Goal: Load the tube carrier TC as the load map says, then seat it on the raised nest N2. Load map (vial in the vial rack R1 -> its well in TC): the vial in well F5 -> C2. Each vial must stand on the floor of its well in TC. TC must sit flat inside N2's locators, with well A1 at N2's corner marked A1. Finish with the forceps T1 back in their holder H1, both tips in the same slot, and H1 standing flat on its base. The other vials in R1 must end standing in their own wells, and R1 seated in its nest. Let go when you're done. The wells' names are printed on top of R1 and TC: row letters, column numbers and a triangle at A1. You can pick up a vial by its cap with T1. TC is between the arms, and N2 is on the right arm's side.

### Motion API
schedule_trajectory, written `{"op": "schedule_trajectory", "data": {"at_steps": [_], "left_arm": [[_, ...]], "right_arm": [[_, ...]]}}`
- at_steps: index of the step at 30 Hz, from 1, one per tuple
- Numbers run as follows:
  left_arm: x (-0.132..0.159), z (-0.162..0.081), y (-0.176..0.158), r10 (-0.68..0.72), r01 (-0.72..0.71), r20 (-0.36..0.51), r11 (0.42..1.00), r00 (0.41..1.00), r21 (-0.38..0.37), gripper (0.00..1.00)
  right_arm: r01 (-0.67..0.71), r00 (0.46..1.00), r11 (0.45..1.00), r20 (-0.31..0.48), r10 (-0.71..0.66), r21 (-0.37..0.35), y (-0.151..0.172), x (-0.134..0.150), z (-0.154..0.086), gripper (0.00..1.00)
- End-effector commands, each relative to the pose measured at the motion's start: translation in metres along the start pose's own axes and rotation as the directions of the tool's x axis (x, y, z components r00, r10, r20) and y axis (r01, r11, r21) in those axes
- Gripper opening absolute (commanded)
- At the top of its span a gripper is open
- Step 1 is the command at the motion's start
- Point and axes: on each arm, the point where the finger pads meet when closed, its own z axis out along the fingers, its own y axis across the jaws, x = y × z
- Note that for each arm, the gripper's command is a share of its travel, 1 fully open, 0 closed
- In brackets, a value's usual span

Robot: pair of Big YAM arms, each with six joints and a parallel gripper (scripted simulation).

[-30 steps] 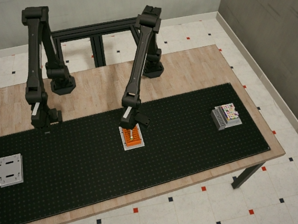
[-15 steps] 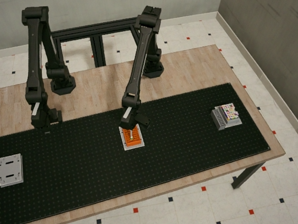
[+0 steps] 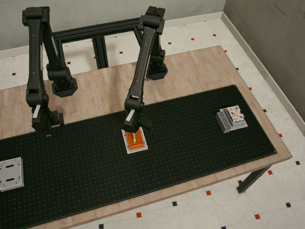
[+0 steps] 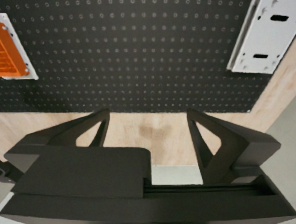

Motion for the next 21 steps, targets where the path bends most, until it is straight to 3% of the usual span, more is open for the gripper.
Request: {"op": "schedule_trajectory", "data": {"at_steps": [1,21], "left_arm": [[0.0037,0.0049,-0.0055,0.007,-0.007,-0.001,1.000,1.000,0.005,0.07],[0.0019,0.0064,-0.0071,0.007,-0.007,0.001,1.000,1.000,0.012,0.07]], "right_arm": [[0.008,1.000,1.000,-0.014,-0.008,-0.004,0.0002,-0.0006,-0.0004,1.00],[0.008,1.000,1.000,-0.014,-0.008,-0.004,0.0002,-0.0006,-0.0004,1.00]]}}
